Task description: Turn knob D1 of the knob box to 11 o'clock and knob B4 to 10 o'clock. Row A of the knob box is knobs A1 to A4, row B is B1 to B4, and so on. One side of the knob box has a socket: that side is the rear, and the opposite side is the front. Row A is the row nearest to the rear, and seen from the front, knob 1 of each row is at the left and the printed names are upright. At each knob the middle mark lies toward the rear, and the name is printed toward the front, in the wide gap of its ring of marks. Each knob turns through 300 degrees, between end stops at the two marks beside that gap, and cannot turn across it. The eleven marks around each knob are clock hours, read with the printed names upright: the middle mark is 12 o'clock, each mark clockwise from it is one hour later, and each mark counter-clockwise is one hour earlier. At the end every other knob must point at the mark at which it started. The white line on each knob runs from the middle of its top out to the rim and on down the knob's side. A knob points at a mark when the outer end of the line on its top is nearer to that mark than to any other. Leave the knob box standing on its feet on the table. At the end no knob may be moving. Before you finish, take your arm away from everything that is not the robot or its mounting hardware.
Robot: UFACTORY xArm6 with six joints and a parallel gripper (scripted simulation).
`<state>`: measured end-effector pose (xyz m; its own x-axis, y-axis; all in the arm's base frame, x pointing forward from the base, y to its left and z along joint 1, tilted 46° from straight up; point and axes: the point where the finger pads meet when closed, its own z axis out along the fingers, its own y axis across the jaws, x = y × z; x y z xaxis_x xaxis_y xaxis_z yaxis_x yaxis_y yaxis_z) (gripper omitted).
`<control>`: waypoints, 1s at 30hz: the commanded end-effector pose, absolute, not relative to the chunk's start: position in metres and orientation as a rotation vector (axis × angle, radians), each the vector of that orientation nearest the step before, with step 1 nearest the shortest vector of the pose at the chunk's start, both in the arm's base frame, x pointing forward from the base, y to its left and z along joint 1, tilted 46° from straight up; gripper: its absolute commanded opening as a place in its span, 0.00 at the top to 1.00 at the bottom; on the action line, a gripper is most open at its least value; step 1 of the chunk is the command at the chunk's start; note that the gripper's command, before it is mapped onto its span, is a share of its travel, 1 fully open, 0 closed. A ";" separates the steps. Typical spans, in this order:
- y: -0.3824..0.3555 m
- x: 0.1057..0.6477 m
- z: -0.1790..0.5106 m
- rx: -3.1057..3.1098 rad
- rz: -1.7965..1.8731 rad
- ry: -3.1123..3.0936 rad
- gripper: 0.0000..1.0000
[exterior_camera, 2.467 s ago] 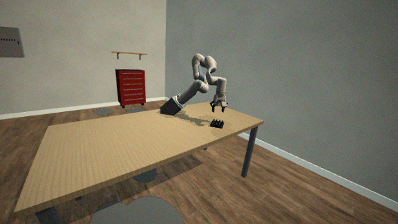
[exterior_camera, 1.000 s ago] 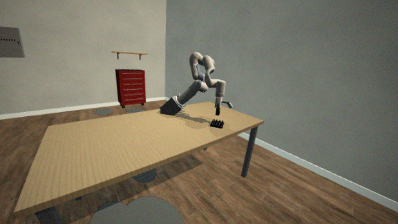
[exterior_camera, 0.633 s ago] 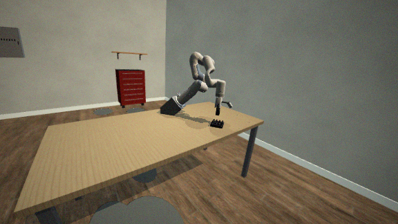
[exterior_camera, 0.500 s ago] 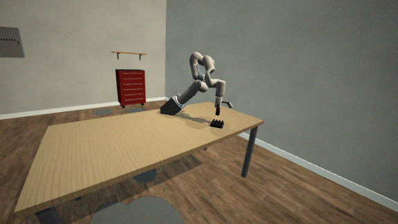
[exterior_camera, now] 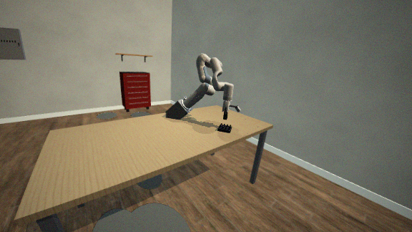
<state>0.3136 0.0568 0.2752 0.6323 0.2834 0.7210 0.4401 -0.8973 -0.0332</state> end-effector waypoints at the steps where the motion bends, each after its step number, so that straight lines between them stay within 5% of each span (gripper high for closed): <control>1: 0.057 0.315 0.275 -2.647 -1.120 -0.595 0.81; 30: 0.067 0.334 0.255 -2.646 -1.120 -0.595 0.81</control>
